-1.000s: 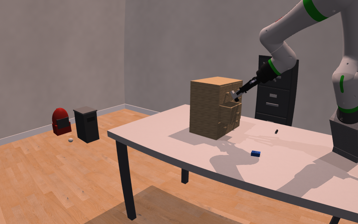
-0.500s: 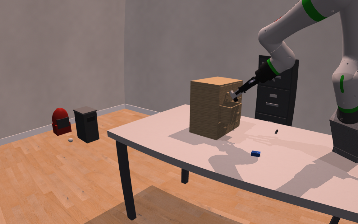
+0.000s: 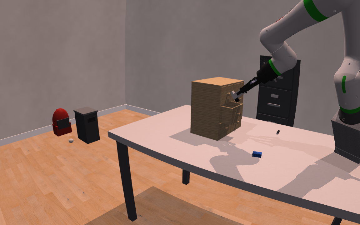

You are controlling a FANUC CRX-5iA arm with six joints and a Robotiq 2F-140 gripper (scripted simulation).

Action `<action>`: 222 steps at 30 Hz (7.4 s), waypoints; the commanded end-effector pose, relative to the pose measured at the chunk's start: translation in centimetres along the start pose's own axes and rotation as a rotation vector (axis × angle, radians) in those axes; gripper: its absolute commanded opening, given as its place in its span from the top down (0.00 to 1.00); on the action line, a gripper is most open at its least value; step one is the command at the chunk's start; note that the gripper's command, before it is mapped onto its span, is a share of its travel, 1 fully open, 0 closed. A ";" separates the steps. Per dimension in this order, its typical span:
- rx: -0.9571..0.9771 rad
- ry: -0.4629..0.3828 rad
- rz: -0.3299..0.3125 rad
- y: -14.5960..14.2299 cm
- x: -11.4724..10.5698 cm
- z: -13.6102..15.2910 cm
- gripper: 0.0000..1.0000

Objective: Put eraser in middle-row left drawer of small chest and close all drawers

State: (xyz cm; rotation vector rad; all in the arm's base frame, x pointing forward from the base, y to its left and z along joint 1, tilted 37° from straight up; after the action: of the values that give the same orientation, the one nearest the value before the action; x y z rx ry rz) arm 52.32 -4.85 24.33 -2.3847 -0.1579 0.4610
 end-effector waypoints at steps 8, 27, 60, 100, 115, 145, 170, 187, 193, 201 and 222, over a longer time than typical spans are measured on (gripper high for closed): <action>0.000 0.000 0.000 0.0 0.0 0.0 0.79; 0.000 0.000 0.000 0.0 0.0 0.0 0.00; 0.000 0.000 0.000 1.4 -10.5 7.7 0.00; 0.000 -0.058 0.010 1.7 -14.2 9.6 0.00; 0.000 -0.389 0.069 1.0 -14.5 5.5 0.00; 0.000 -0.859 0.152 0.1 -13.4 0.5 0.00; 0.000 -0.859 0.151 -1.4 -19.9 7.9 0.00; 0.000 -0.758 0.133 -1.3 -18.9 8.7 0.00; 0.000 -0.621 0.109 -1.2 -17.5 9.8 0.00; 0.000 -0.398 0.070 -0.9 -14.8 11.9 0.00; 0.000 -0.111 0.019 -0.4 -10.7 14.9 0.00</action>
State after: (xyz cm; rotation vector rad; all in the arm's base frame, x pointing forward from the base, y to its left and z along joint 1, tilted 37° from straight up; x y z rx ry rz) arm 36.11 1.44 17.87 -2.3457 -0.1818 0.6811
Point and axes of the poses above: the point where the finger pads meet when closed, its own x axis out along the fingers, its own y axis across the jaws, z = x × y, the point moved 9 cm from there along -x, back along the fingers, and after that the axes turned 10 degrees about x, right-handed, at the moved point
